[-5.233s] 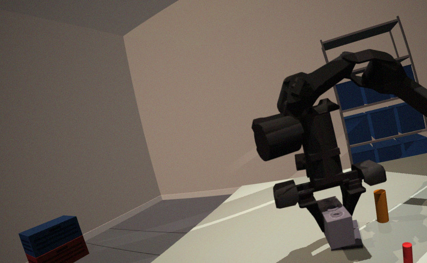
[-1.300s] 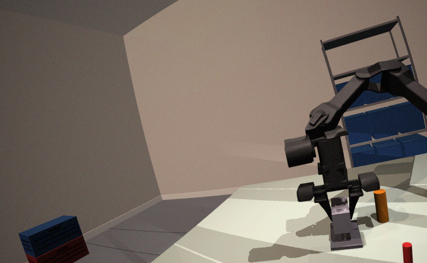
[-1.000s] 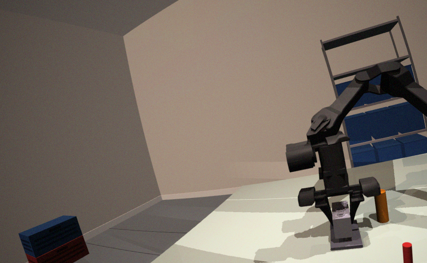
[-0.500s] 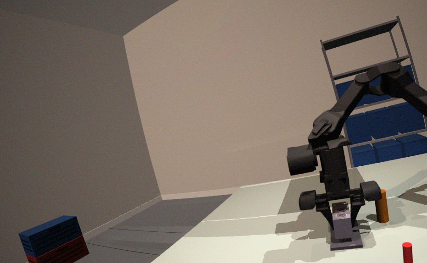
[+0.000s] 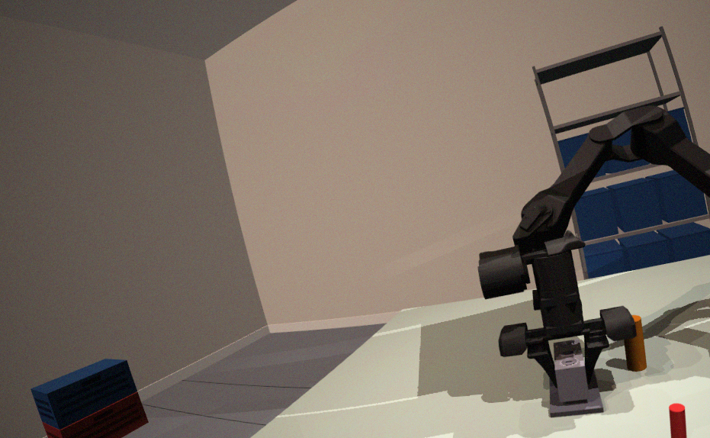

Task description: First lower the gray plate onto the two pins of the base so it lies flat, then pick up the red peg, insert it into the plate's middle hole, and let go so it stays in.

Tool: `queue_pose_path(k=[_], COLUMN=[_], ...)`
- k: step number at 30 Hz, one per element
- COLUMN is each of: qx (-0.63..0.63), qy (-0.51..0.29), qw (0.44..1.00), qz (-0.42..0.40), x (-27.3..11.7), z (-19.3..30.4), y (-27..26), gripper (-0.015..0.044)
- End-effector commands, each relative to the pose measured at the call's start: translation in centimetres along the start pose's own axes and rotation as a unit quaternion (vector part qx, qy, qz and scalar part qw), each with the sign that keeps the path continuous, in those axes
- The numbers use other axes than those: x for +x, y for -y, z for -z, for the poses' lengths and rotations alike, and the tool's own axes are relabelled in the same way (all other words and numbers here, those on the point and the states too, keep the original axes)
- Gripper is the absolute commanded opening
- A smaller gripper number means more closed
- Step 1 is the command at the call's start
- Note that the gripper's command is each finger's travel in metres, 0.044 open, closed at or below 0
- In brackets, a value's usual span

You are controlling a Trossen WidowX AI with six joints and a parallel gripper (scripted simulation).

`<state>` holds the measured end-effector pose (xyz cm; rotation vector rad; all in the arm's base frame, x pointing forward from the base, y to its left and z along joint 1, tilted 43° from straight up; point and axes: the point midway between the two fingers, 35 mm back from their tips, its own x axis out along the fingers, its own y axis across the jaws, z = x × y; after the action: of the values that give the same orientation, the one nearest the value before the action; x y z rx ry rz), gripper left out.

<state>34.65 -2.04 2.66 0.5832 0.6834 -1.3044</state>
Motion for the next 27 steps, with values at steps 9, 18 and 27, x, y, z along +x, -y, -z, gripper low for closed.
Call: queue_pose_path(k=[9,18,27], qx=[0.000,0.000,0.000], qy=[0.000,0.000,0.000], qw=[1.000,1.000,1.000], qz=[0.000,0.000,0.000], x=[0.02,0.02,0.02], z=[0.01,0.01,0.01], y=[0.02,0.02,0.02], gripper=[0.0000,0.0131,0.0368])
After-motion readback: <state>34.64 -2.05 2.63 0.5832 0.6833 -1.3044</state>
